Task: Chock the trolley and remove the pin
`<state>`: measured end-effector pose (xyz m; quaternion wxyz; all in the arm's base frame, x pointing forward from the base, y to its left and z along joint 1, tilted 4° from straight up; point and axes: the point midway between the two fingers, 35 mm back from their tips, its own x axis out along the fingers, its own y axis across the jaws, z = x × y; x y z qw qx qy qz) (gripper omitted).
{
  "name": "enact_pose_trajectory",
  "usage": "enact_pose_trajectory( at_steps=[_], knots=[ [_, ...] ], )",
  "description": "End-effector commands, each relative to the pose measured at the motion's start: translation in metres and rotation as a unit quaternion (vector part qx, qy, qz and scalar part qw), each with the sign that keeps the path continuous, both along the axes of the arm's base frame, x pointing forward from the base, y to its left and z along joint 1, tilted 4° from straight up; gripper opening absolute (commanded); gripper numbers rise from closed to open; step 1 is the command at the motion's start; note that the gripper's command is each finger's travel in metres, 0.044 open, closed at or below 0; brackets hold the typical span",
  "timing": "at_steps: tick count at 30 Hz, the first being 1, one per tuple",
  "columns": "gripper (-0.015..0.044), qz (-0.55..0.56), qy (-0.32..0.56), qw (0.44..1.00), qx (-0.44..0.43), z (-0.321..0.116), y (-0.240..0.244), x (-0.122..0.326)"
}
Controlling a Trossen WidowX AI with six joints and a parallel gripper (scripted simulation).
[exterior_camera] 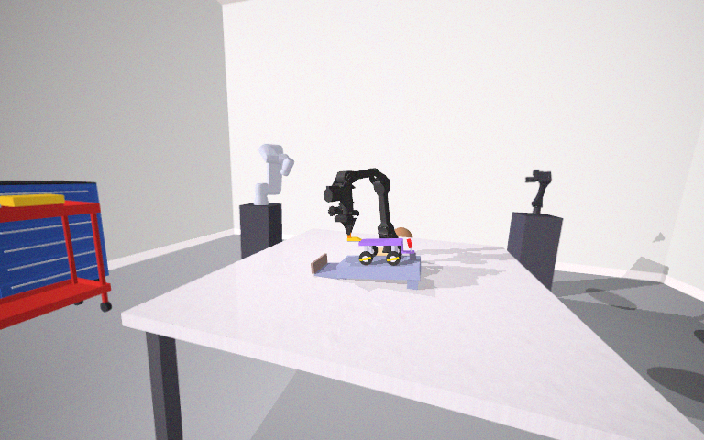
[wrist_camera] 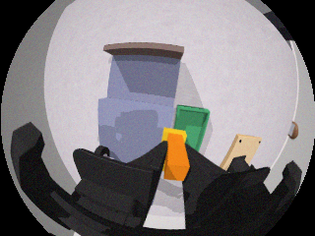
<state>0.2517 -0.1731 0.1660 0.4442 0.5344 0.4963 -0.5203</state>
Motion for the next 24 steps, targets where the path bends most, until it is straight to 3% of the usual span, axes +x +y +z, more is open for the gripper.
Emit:
enact_pose_trajectory(
  at_steps=[1, 24],
  knots=[
    [0.0000, -0.002, -0.004, 1.000, 0.001, -0.002, -0.002, 0.011],
    [0.0000, -0.002, -0.004, 1.000, 0.001, -0.045, -0.002, 0.016]
  ],
)
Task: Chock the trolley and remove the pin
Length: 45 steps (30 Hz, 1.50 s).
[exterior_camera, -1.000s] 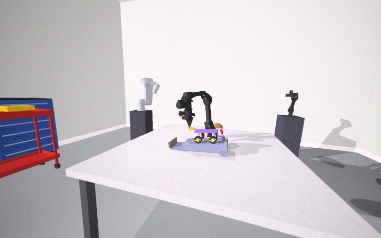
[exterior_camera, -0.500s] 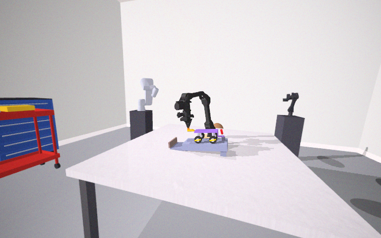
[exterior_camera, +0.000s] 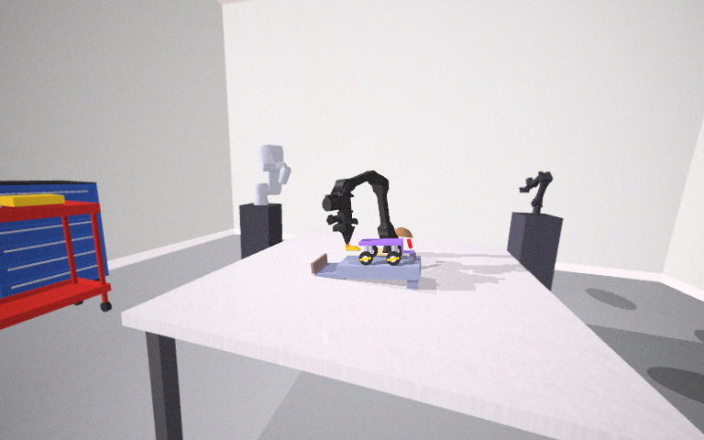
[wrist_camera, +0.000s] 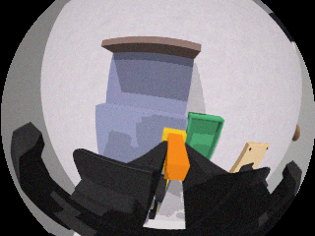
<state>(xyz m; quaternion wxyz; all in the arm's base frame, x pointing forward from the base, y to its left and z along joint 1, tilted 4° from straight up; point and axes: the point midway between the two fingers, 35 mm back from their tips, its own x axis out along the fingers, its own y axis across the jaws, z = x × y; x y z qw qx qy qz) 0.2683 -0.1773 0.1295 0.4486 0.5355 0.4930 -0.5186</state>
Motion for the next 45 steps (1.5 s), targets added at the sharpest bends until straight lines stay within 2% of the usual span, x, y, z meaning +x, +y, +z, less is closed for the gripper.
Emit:
enact_pose_trajectory(
  at_steps=[1, 10, 45],
  knots=[
    [0.0000, -0.002, 0.001, 1.000, 0.004, -0.010, 0.002, 0.000],
    [0.0000, -0.002, 0.001, 1.000, 0.004, -0.030, 0.005, -0.001],
    [0.0000, -0.002, 0.001, 1.000, 0.005, -0.029, 0.033, 0.004]
  ],
)
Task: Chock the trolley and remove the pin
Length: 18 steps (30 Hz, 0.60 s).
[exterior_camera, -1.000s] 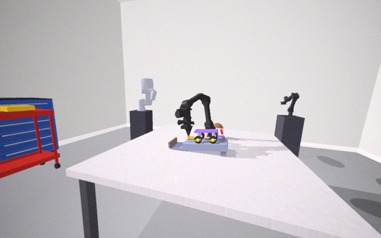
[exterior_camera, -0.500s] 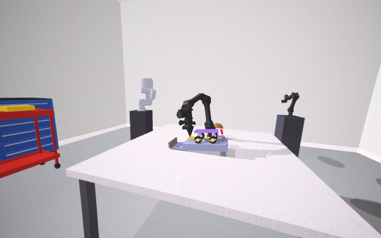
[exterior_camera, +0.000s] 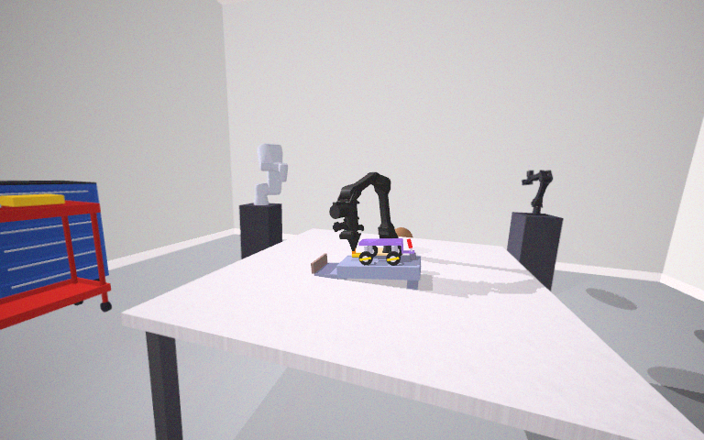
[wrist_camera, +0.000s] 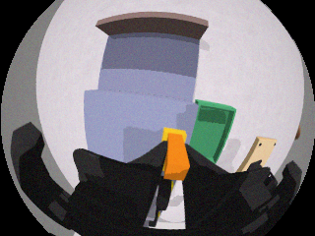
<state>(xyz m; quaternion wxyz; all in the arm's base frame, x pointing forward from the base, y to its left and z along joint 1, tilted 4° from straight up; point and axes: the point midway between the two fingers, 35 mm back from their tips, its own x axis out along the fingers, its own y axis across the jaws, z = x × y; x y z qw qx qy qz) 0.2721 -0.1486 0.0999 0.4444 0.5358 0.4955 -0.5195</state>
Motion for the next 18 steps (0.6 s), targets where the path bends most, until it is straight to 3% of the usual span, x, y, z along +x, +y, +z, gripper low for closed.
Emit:
enact_pose_trajectory(
  at_steps=[1, 18],
  knots=[
    [0.0000, -0.001, -0.003, 1.000, 0.002, 0.001, 0.005, 0.000],
    [0.0000, 0.000, 0.000, 1.000, 0.000, 0.001, 0.013, 0.002]
  ],
)
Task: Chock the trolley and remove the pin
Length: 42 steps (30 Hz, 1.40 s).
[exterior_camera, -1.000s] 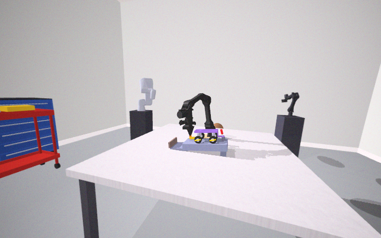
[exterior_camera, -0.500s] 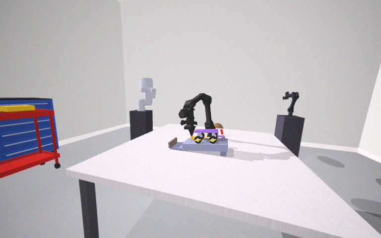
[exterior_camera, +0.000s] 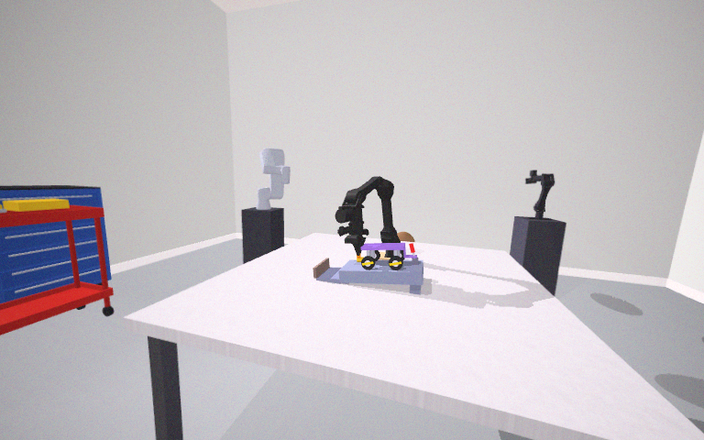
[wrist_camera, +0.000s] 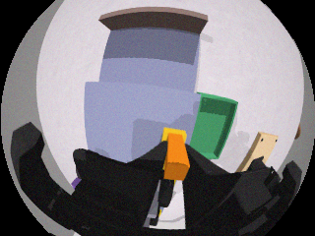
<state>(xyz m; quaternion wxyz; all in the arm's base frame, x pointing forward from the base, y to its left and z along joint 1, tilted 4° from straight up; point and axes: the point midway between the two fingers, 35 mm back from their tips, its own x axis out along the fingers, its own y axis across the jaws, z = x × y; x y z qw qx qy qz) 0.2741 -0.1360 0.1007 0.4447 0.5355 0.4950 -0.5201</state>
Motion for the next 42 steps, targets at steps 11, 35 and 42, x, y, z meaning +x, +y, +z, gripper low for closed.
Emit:
enact_pose_trajectory(
  at_steps=[11, 35, 42],
  knots=[
    [0.0105, 0.000, 0.000, 1.000, 0.000, 0.000, 0.000, 0.000],
    [0.0190, -0.001, -0.003, 1.000, 0.003, 0.056, -0.004, 0.001],
    [0.0269, -0.001, -0.002, 1.000, 0.001, 0.053, -0.003, 0.000]
  ],
)
